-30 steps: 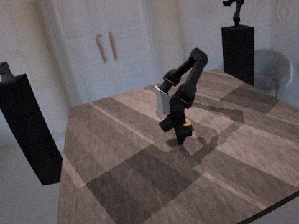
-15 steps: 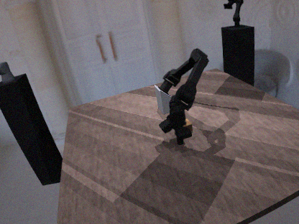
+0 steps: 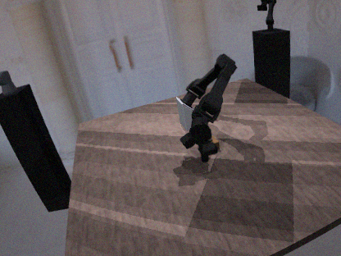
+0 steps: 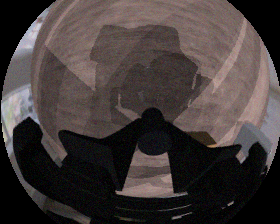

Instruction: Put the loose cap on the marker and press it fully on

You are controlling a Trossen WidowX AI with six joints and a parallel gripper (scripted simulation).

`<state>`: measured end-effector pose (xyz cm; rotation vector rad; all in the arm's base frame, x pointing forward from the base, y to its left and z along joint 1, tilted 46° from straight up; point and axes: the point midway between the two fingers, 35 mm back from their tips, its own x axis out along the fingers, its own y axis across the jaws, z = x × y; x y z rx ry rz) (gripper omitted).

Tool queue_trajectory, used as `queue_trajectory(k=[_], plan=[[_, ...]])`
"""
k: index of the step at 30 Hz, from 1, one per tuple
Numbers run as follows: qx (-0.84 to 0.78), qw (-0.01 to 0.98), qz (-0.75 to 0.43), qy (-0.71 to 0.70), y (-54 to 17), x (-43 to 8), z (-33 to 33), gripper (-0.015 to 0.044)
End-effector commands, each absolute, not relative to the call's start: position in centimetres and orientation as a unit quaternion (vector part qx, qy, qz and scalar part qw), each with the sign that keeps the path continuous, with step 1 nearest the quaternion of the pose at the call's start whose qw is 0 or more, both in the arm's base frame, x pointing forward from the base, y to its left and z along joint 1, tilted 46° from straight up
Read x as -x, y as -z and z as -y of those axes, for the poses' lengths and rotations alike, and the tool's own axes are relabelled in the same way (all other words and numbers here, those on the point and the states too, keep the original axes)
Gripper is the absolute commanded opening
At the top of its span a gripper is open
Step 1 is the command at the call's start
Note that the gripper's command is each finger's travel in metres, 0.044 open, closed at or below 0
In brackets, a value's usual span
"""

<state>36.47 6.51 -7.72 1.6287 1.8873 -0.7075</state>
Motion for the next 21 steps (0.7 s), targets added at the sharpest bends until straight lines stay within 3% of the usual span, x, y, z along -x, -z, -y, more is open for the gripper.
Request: queue_trajectory(k=[1, 21], plan=[[-0.605, 0.278, -0.700, 0.260, 6.5, -36.9, -5.4, 0.0000], [-0.606, 0.278, -0.699, 0.260, 2.5, -35.5, -2.9, 0.0000]])
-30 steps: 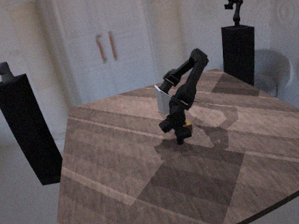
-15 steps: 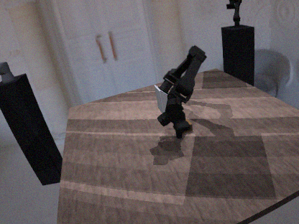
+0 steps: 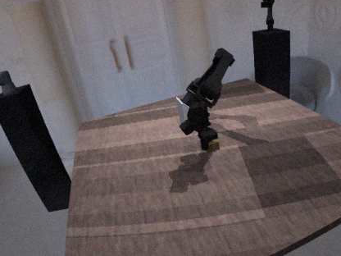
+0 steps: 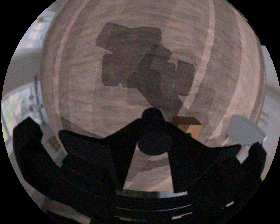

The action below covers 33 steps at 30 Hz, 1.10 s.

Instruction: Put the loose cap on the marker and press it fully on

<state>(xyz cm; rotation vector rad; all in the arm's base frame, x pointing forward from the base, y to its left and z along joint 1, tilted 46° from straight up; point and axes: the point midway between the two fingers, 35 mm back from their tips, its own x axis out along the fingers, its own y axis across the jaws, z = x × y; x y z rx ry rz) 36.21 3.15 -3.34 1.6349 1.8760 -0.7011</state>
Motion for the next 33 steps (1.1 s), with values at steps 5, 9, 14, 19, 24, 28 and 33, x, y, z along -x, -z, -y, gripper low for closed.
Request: queue_trajectory(k=[5, 9, 14, 19, 24, 28, 33], plan=[[-0.606, 0.278, -0.699, 0.261, 1.2, -34.4, -2.6, 0.0000], [-0.606, 0.277, -0.699, 0.261, 0.3, -33.5, -2.3, 0.0000], [-0.605, 0.277, -0.699, 0.262, -0.8, -32.4, -2.1, 0.0000], [-0.605, 0.276, -0.699, 0.262, -1.9, -31.2, -1.9, 0.0000], [-0.605, 0.275, -0.699, 0.263, -2.9, -29.9, -1.8, 0.0000], [-0.605, 0.275, -0.700, 0.263, -3.6, -28.9, -1.7, 0.0000], [-0.605, 0.274, -0.700, 0.263, -4.5, -27.7, -1.6, 0.0000]])
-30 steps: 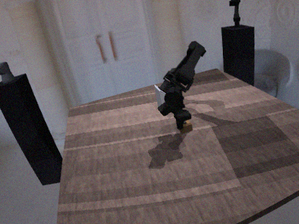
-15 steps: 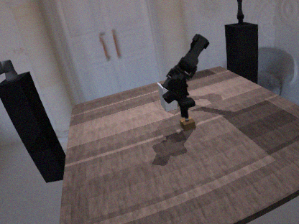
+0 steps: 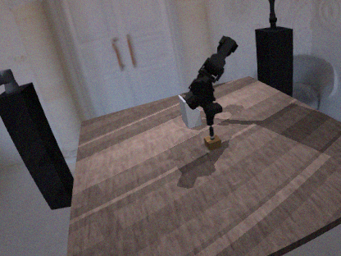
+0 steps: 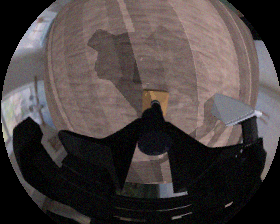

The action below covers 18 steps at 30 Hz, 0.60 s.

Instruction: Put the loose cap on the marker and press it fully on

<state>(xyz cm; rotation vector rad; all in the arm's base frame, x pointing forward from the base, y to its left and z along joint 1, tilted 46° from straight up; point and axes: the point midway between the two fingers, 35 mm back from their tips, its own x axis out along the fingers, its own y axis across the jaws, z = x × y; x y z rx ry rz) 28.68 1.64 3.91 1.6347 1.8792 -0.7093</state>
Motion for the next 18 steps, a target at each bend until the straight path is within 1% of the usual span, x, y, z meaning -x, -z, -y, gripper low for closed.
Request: queue_trajectory(k=[1, 18], plan=[[-0.605, 0.274, -0.700, 0.263, -4.6, -27.5, -1.6, 0.0000], [-0.605, 0.274, -0.700, 0.264, -3.5, -27.4, -2.6, 0.0000]])
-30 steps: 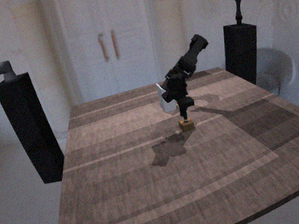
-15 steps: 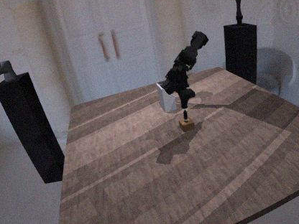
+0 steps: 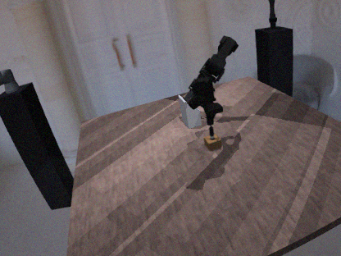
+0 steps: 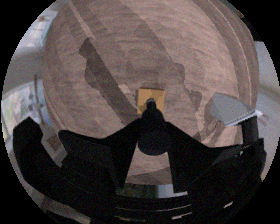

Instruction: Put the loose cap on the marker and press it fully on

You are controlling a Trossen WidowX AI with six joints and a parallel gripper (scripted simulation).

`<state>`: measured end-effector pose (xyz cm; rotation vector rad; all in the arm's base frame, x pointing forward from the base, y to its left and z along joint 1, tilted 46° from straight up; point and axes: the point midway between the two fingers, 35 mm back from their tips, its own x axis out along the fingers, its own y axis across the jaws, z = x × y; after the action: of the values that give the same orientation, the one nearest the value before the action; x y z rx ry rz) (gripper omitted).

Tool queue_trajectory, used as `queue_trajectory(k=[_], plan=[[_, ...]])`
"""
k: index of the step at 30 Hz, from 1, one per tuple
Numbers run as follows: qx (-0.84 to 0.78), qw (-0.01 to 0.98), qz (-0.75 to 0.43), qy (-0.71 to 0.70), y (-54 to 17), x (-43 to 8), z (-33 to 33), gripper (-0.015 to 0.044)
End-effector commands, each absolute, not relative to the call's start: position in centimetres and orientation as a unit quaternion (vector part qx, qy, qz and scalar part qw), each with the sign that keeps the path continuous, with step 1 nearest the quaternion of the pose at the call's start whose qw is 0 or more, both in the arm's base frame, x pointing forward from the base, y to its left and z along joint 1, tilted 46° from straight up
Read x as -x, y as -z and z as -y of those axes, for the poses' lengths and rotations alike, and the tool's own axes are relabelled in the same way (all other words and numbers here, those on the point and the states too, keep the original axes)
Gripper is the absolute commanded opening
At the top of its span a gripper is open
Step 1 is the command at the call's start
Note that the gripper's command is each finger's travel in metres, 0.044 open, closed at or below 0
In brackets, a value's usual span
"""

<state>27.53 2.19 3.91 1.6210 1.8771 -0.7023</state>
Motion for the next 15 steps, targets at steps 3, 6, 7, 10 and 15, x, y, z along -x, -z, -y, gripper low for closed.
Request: queue_trajectory(k=[3, 6, 7, 10, 15], plan=[[-0.605, 0.274, -0.700, 0.264, -3.2, -27.3, -3.0, 0.0000], [-0.605, 0.274, -0.700, 0.264, -2.8, -27.3, -3.3, 0.0000], [-0.605, 0.274, -0.700, 0.264, -2.7, -27.3, -3.4, 0.0000], [-0.605, 0.274, -0.700, 0.264, -2.4, -27.2, -3.8, 0.0000], [-0.605, 0.274, -0.700, 0.263, -1.8, -27.1, -4.3, 0.0000]])
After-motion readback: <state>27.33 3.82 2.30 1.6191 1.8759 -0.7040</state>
